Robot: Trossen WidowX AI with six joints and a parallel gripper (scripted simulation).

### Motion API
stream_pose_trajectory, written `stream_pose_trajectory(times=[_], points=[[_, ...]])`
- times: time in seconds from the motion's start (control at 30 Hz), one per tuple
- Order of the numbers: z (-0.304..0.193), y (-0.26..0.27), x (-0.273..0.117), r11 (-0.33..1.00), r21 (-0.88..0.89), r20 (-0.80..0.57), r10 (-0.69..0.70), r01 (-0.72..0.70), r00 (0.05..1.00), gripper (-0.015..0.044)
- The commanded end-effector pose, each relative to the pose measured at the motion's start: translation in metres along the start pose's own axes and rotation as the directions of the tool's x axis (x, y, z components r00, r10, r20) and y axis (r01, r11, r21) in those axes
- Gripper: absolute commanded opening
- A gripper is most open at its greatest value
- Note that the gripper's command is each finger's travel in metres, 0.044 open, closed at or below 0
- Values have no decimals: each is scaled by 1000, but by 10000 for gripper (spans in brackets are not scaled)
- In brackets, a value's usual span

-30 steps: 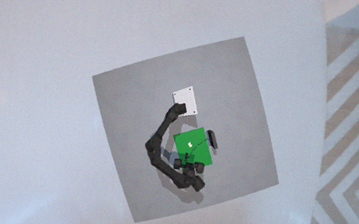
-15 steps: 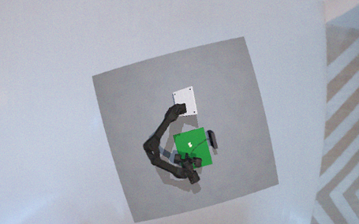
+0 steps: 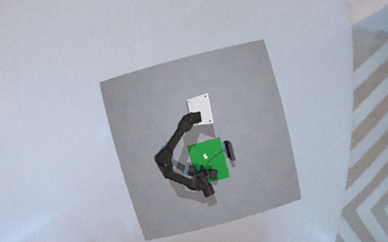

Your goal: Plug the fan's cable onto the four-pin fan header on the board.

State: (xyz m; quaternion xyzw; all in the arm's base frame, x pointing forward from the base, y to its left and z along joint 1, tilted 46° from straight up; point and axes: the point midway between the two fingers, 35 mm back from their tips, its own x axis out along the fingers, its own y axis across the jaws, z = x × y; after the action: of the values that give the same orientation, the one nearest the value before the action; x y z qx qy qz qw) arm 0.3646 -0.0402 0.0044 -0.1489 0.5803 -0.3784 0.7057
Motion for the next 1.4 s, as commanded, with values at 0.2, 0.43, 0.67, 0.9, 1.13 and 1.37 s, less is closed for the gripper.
stream_pose_trajectory(times=[0.2, 0.43, 0.67, 0.9, 1.13, 1.37], points=[[-2, 0, 18, 1000, -14, -1, -9, 9, 1000, 440], [-3, -1, 28, 1000, -14, -1, -10, 10, 1000, 440], [-1, -2, 26, 1000, -1, -2, -4, 4, 1000, 361], [-1, -2, 26, 1000, -1, -2, -4, 4, 1000, 177], [-1, -2, 26, 1000, -1, -2, -4, 4, 1000, 0], [-1, 0, -12, 1000, -11, -2, -6, 6, 1000, 0]])
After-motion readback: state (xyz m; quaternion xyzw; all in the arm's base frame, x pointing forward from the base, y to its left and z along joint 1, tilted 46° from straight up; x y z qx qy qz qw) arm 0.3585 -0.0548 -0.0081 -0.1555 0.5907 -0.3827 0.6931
